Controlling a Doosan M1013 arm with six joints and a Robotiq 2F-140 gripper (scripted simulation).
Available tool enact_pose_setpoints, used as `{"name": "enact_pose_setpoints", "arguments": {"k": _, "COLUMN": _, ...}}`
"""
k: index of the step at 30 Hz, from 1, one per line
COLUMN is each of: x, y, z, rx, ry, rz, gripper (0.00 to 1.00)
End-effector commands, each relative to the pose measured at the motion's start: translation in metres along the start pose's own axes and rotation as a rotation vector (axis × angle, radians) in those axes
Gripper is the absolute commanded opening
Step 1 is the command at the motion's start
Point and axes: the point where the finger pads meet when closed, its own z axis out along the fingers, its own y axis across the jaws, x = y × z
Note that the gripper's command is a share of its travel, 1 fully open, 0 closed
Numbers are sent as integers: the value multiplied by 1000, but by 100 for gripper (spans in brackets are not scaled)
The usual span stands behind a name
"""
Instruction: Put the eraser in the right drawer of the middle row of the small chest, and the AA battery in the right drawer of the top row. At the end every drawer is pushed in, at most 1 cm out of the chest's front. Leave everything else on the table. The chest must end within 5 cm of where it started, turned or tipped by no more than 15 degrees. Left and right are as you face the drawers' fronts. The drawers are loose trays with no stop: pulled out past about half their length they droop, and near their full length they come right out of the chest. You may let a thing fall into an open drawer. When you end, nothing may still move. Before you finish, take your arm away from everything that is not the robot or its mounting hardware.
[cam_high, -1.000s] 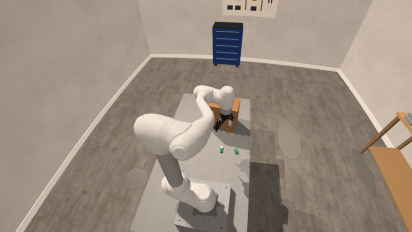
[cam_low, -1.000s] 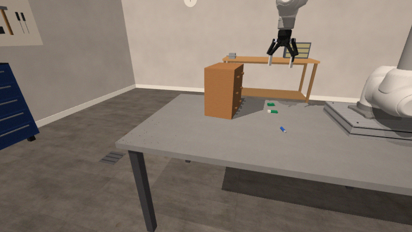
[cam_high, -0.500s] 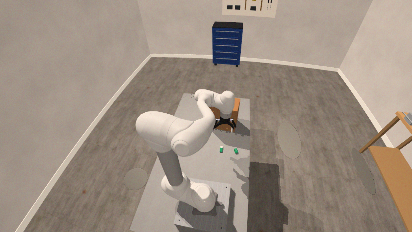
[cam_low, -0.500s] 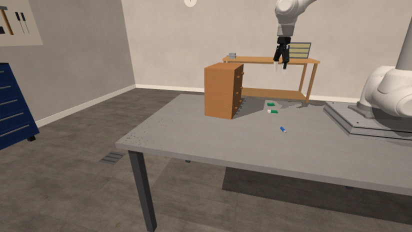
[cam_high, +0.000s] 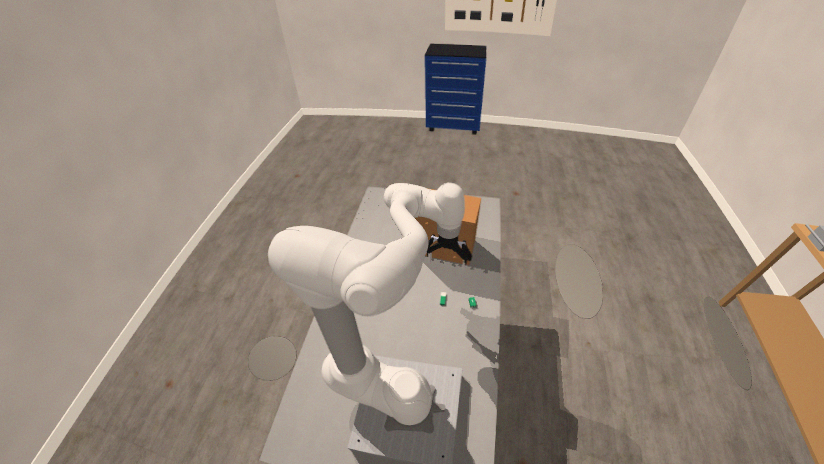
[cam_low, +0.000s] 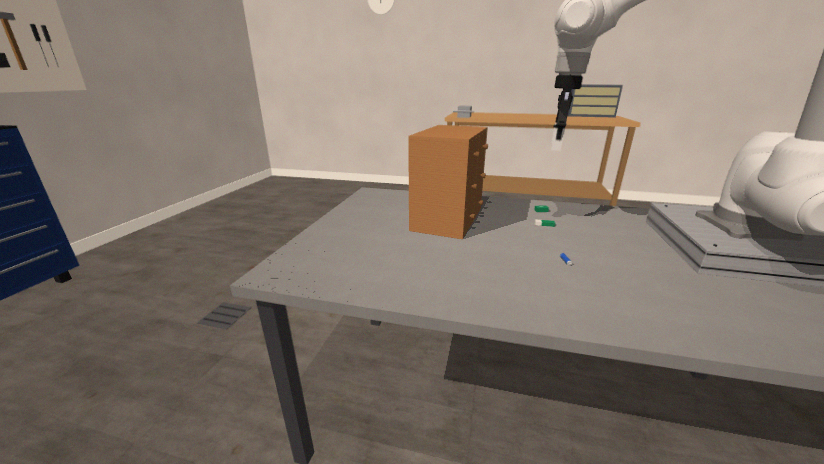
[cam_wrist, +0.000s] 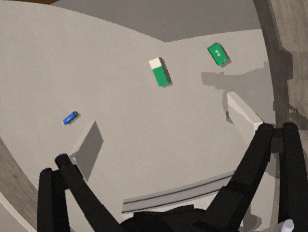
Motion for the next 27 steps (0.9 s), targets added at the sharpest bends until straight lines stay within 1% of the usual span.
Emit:
{"name": "enact_pose_setpoints", "arguments": {"k": 1, "x": 2, "y": 0, "z": 2, "rx": -2, "ry": 27, "rz": 2, "gripper": 100}}
{"name": "enact_pose_setpoints", "arguments": {"k": 6, "x": 6, "y": 0, "z": 7, "rx": -2, "ry": 80, "rz": 2, "gripper": 100}}
{"name": "enact_pose_setpoints", "arguments": {"k": 11, "x": 12, "y": 0, "z": 13, "rx": -2, "ry": 152, "rz": 2, "gripper": 100}}
{"name": "enact_pose_setpoints", "arguments": {"k": 13, "x": 12, "y": 0, "z": 13, "rx": -2, "ry": 152, "rz": 2, "gripper": 100}}
{"name": "enact_pose_setpoints", "arguments": {"k": 20, "x": 23, "y": 0, "z": 24, "rx": -2, "ry": 283, "rz": 2, "gripper": 100}}
{"name": "enact_pose_setpoints", "arguments": {"k": 27, "x": 36, "y": 0, "z": 37, "rx": -2, "ry": 441, "rz": 2, "gripper": 100}}
